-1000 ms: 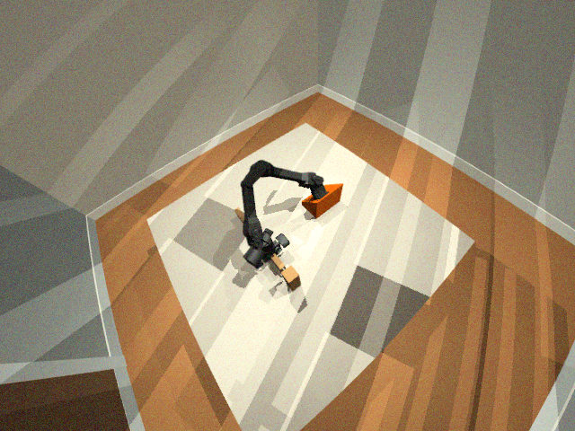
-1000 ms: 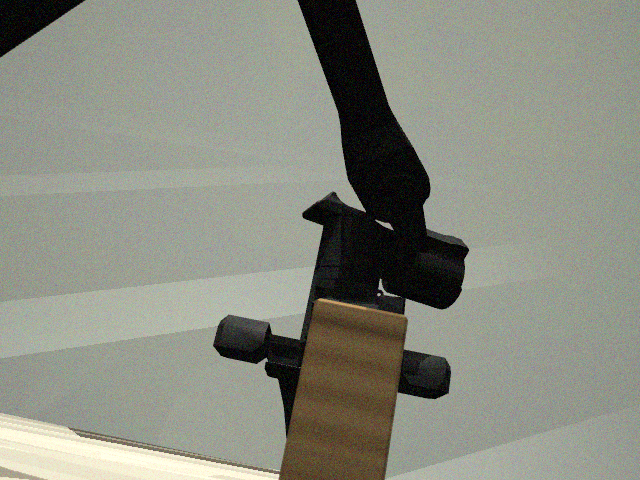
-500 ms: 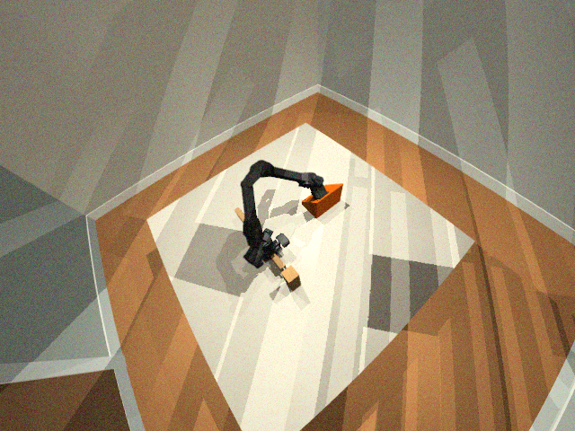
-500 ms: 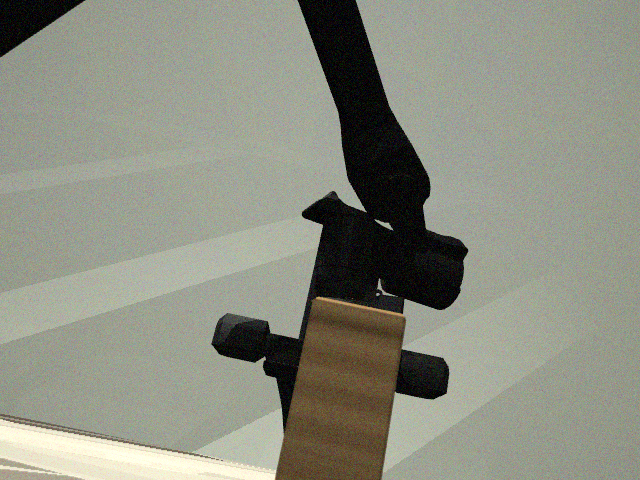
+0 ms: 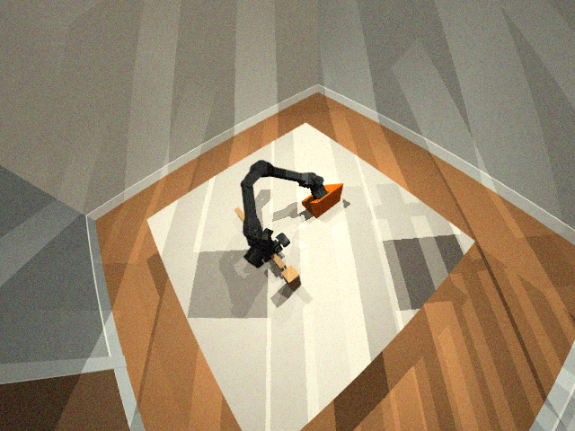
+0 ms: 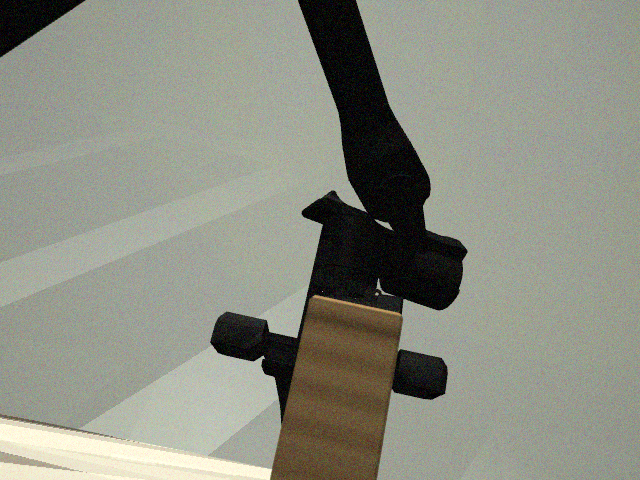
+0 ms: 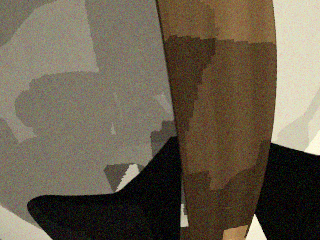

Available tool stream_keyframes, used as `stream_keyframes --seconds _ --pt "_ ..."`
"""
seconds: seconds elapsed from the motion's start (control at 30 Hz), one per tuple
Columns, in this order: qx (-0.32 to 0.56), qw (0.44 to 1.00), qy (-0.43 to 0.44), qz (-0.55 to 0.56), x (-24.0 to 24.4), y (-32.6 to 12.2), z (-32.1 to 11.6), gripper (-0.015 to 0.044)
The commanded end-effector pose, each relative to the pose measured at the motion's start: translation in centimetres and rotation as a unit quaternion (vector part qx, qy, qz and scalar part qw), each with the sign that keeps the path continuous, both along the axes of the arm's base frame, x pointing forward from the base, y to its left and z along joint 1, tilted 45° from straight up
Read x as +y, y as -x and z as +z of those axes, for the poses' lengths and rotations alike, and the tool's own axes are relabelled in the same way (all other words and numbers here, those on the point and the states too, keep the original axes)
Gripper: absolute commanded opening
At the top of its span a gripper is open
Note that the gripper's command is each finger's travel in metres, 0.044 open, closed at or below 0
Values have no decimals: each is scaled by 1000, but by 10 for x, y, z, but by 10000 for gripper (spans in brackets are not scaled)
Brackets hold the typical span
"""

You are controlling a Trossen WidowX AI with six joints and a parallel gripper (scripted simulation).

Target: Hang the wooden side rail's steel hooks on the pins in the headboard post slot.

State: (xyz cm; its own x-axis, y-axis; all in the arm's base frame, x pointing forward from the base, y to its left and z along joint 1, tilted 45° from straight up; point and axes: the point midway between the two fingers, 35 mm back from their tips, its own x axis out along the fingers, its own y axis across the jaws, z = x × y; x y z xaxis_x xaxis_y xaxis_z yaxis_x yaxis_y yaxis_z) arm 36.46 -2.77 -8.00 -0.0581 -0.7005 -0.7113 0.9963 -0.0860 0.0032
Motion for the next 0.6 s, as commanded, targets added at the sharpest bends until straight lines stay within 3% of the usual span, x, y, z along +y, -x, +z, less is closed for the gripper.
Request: stream_keyframes --seconds 0.0,0.57 --pt "-8 1000 -1 3 5 -4 4 0" --pt "-8 1000 -1 3 7 -4 6 0"
